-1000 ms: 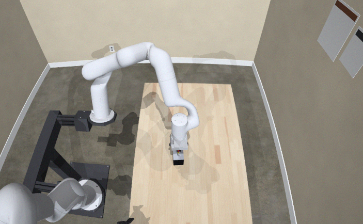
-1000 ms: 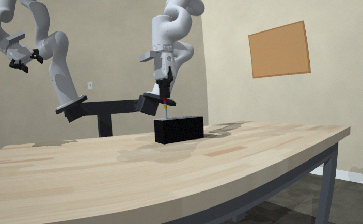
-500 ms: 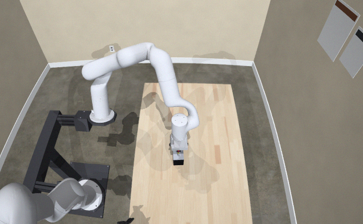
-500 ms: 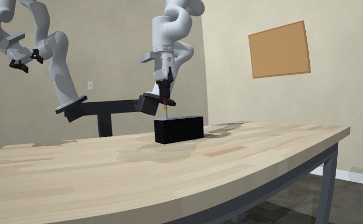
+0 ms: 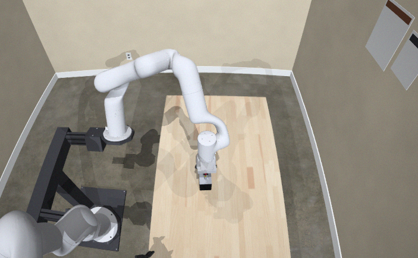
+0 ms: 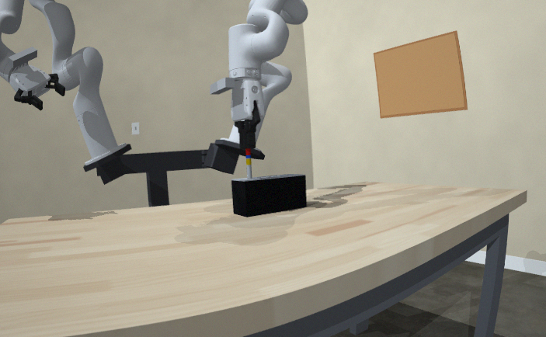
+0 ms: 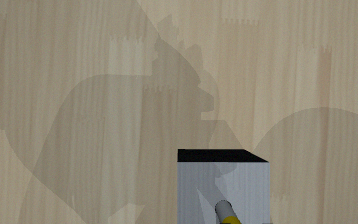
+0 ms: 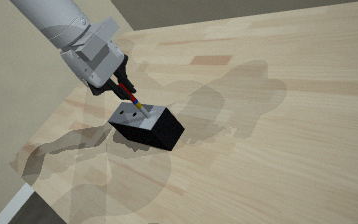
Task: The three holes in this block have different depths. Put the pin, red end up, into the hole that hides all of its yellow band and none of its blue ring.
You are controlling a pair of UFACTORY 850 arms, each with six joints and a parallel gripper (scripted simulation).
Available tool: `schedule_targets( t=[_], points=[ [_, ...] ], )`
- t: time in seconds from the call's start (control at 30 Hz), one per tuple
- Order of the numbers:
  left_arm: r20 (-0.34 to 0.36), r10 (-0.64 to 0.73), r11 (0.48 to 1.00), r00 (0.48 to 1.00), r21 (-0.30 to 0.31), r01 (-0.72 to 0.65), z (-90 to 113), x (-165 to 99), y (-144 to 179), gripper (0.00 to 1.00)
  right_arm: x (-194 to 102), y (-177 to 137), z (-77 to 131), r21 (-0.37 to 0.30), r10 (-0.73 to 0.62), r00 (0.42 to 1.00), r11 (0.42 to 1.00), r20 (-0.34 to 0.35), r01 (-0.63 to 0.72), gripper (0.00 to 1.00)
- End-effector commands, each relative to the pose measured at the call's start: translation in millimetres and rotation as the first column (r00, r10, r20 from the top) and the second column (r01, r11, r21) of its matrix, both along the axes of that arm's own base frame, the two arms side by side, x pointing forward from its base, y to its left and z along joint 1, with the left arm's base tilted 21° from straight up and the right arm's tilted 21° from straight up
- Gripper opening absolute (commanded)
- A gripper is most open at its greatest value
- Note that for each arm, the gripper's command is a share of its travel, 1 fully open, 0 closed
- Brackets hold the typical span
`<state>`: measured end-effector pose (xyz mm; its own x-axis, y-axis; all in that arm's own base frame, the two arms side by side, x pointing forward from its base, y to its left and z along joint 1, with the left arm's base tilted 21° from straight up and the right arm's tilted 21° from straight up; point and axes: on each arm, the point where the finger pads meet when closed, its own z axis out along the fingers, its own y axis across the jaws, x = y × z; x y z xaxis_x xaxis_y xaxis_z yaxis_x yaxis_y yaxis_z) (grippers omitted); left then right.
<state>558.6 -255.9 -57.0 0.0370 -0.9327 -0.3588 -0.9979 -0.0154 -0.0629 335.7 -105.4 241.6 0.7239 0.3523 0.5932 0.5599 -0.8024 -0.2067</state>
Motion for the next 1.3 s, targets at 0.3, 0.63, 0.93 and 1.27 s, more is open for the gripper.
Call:
schedule_targets(
  t=[0.3,0.63,0.93,1.27],
  points=[
    [0.002,-0.001,1.0,1.0,-0.002,0.001,-2.8,0.9,0.4,0.0,0.4,-0.2,0.5,-0.001,0.0,1.0,1.0,0.001,0.0,1.0],
    [0.002,-0.001,1.0,1.0,-0.002,0.001,-2.8,0.4,0.5,0.0,0.4,-0.2,0.5,-0.001,0.0,1.0,1.0,0.001,0.0,1.0],
    [0.002,-0.001,1.0,1.0,-0.002,0.001,-2.8,0.4,0.5,0.0,0.4,-0.2,0.5,-0.001,0.0,1.0,1.0,0.001,0.0,1.0],
    [0.003,-0.001,1.0,1.0,-0.002,0.001,-6.3,1.6,2.0,0.0,0.4,-0.2,0.5,-0.001,0.0,1.0,1.0,0.001,0.0,1.0]
  ],
)
